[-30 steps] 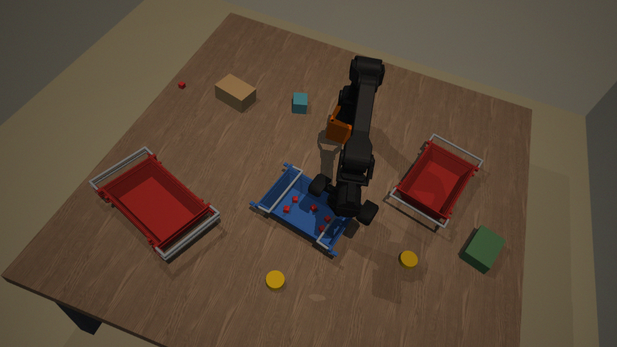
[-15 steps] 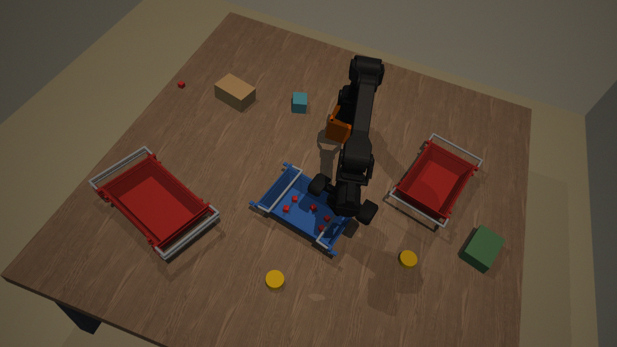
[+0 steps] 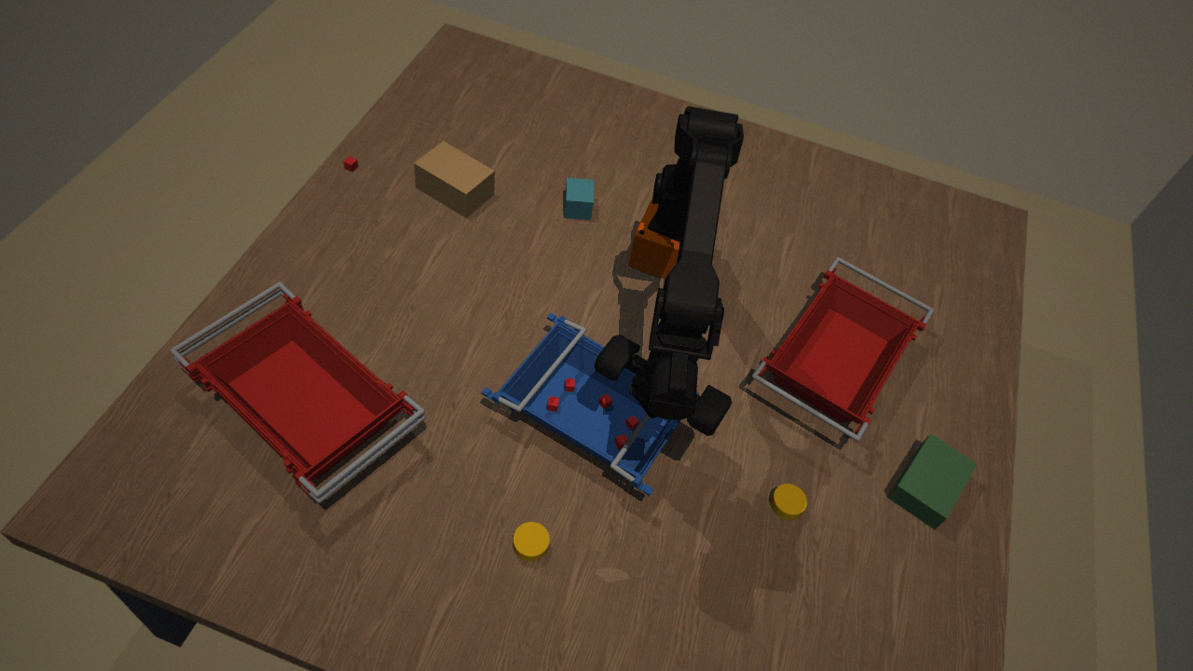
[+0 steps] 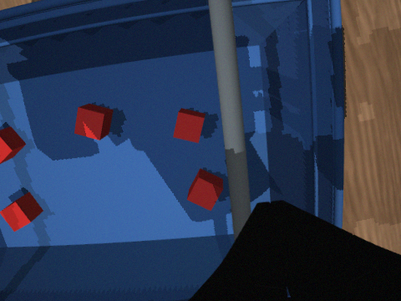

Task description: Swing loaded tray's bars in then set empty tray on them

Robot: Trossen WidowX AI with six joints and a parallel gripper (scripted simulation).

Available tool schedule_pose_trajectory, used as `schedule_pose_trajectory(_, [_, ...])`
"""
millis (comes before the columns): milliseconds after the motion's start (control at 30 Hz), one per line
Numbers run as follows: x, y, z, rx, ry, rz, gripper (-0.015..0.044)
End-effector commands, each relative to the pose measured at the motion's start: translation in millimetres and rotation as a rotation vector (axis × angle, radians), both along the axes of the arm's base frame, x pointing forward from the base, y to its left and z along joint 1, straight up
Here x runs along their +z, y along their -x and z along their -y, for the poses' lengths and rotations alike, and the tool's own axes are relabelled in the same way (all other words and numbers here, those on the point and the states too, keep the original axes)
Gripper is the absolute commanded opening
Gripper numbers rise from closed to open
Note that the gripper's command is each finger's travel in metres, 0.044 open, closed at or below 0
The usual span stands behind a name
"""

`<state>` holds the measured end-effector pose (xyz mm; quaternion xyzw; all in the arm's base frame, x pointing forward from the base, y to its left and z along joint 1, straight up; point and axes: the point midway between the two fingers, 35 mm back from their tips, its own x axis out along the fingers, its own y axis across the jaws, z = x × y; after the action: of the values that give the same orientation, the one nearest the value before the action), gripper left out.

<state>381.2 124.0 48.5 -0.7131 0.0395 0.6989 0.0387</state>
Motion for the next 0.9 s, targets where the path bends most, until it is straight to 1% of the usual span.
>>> schedule_pose_trajectory(0, [0.0, 0.0, 0.0, 0.000, 0.000, 0.000, 0.0000])
schedule_pose_trajectory(667, [0.0, 0.0, 0.0, 0.000, 0.000, 0.000, 0.0000])
schedule_pose_trajectory(867, [0.0, 0.0, 0.0, 0.000, 0.000, 0.000, 0.0158])
